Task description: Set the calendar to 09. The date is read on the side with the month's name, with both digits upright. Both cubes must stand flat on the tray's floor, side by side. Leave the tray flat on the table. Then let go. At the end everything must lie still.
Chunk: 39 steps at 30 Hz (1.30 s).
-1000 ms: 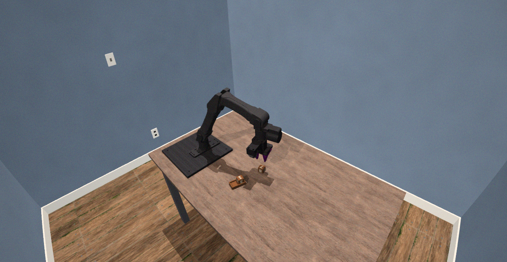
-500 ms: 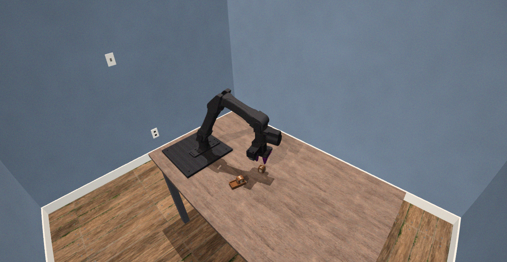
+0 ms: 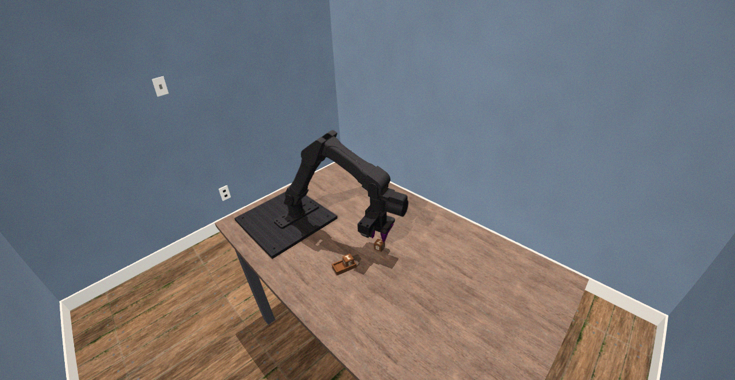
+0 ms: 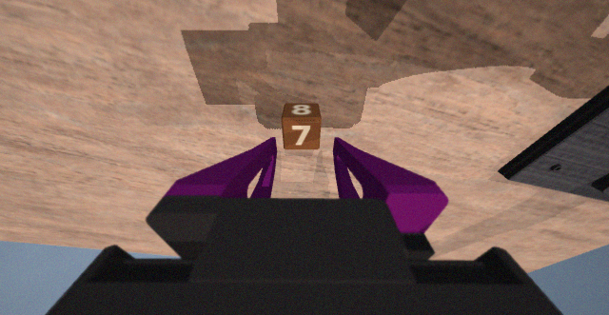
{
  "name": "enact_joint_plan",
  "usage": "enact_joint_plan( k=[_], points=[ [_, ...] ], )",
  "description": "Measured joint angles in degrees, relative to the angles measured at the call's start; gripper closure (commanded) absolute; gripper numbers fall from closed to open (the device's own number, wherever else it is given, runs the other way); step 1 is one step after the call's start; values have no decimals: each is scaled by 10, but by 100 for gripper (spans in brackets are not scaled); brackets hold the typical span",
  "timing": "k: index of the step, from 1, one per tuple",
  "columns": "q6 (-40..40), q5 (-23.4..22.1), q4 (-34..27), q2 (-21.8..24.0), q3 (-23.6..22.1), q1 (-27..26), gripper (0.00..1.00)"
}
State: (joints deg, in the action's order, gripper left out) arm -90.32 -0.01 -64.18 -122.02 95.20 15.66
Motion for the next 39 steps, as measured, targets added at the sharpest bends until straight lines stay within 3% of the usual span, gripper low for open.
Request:
enact_joint_plan(
  k=[39],
  points=[
    [0,0,17,-2,-8,0,53]
  ],
)
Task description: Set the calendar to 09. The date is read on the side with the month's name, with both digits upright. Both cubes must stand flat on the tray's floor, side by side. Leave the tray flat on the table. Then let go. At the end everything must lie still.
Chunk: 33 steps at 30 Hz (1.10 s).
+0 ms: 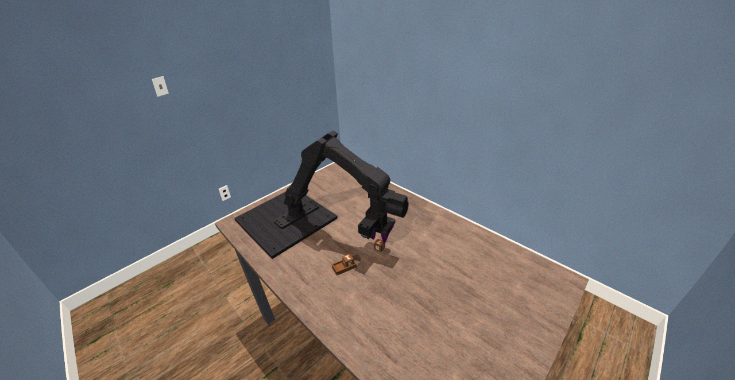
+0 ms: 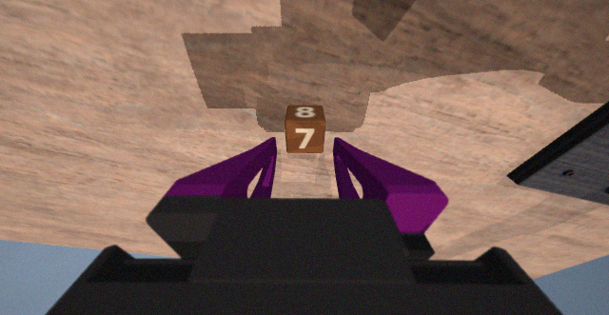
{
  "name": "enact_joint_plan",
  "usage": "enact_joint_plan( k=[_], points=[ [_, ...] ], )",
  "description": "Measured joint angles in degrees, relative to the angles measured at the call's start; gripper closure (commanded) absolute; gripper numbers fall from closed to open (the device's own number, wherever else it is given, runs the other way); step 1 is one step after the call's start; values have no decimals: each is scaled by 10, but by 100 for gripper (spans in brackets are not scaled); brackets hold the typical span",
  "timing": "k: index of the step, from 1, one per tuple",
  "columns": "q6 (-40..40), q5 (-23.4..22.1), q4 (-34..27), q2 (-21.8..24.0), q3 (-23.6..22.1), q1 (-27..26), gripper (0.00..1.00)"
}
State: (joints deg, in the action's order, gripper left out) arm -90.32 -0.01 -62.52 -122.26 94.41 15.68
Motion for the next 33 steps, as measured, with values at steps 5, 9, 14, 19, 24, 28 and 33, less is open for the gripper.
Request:
enact_joint_plan(
  k=[5,9,14,19,24,28,33],
  points=[
    [0,0,0,0,0,0,53],
    [0,0,0,0,0,0,53],
    [0,0,0,0,0,0,53],
    [0,0,-4,0,1,0,53],
    [0,0,-28,0,21,0,53],
    [0,0,-50,3,47,0,53],
    [0,0,-71,9,63,0,53]
  ],
)
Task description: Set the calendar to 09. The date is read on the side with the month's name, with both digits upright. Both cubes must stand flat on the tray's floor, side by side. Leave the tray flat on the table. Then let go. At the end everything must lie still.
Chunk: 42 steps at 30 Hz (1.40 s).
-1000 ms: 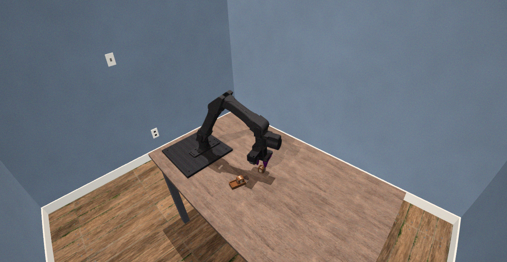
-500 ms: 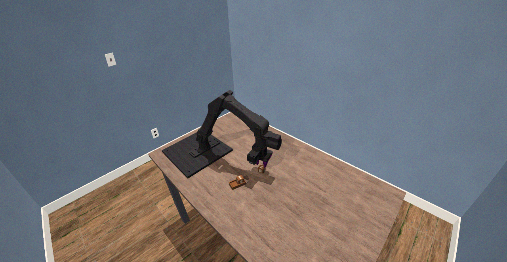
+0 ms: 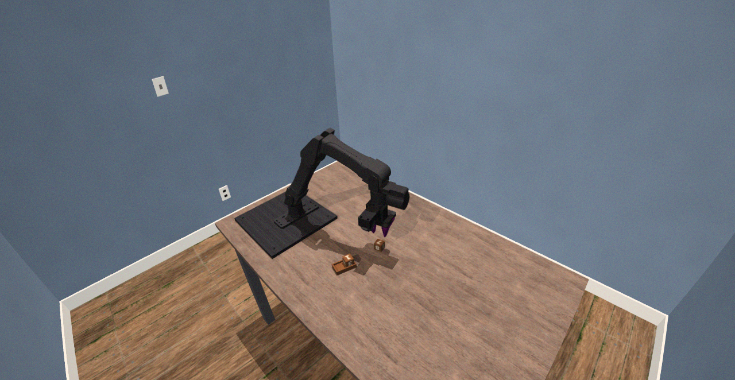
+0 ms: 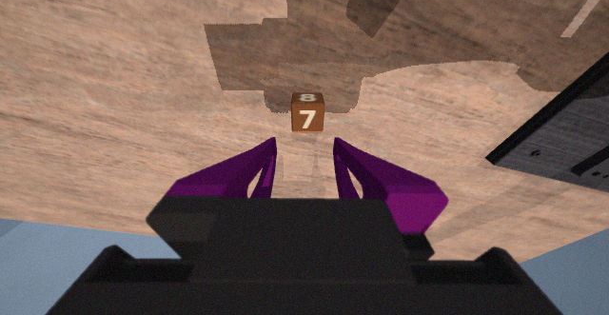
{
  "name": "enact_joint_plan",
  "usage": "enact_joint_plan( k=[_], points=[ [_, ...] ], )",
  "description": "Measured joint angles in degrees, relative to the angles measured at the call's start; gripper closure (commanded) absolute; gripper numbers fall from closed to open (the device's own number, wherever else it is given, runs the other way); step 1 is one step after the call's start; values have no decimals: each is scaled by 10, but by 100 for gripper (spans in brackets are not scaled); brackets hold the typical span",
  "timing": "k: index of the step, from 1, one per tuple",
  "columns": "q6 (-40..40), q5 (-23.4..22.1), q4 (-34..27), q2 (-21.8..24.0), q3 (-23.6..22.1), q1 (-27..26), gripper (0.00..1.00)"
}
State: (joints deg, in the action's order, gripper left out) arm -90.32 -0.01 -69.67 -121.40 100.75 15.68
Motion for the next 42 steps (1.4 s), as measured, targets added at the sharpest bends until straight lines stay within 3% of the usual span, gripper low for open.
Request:
enact_joint_plan(
  k=[10,21,42],
  points=[
    [-5,7,-22,2,12,4,53],
    [-53,103,-32,-7,19,66,53],
    [-143,265,-68,-50,41,131,53]
  ],
)
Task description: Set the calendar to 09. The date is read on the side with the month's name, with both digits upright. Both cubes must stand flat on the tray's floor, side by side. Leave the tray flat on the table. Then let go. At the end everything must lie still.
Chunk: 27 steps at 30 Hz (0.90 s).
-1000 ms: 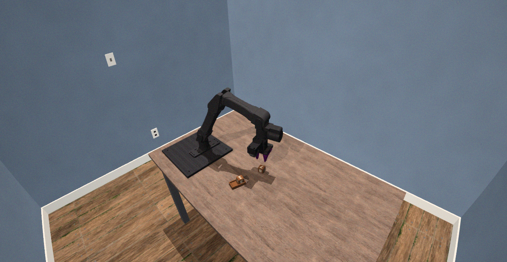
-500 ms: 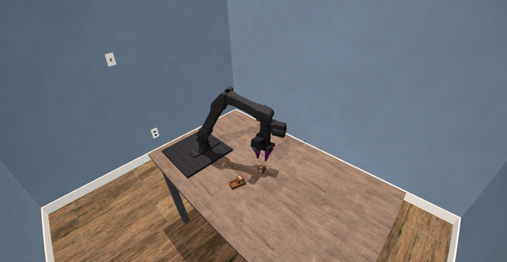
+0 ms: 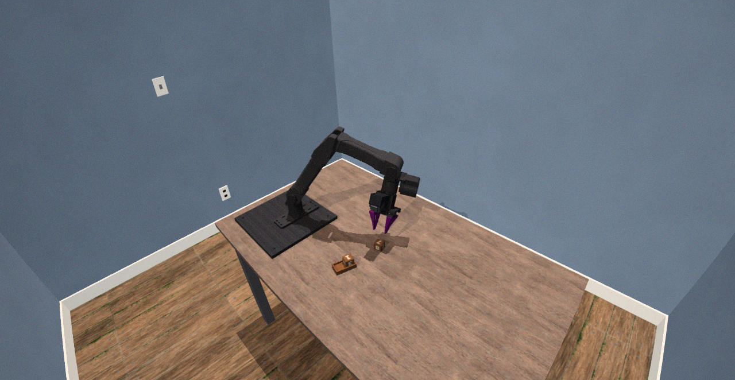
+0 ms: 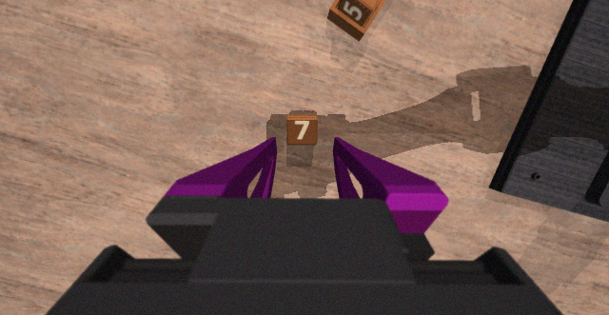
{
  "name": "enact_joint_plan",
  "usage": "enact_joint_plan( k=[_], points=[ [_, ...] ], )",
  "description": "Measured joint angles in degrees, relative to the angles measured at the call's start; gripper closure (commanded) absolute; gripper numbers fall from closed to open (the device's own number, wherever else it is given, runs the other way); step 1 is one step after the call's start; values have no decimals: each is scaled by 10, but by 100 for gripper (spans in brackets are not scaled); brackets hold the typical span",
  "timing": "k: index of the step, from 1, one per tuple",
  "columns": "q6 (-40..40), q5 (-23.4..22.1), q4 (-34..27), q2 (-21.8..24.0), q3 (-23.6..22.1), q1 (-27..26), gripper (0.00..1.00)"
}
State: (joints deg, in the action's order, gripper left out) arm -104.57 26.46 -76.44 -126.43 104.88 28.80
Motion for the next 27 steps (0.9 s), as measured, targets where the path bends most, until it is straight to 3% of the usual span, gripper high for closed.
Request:
enact_joint_plan(
  k=[14,27],
  points=[
    [-83,116,-52,-66,30,50,53],
    [-104,141,-71,-66,41,50,53]
  ],
)
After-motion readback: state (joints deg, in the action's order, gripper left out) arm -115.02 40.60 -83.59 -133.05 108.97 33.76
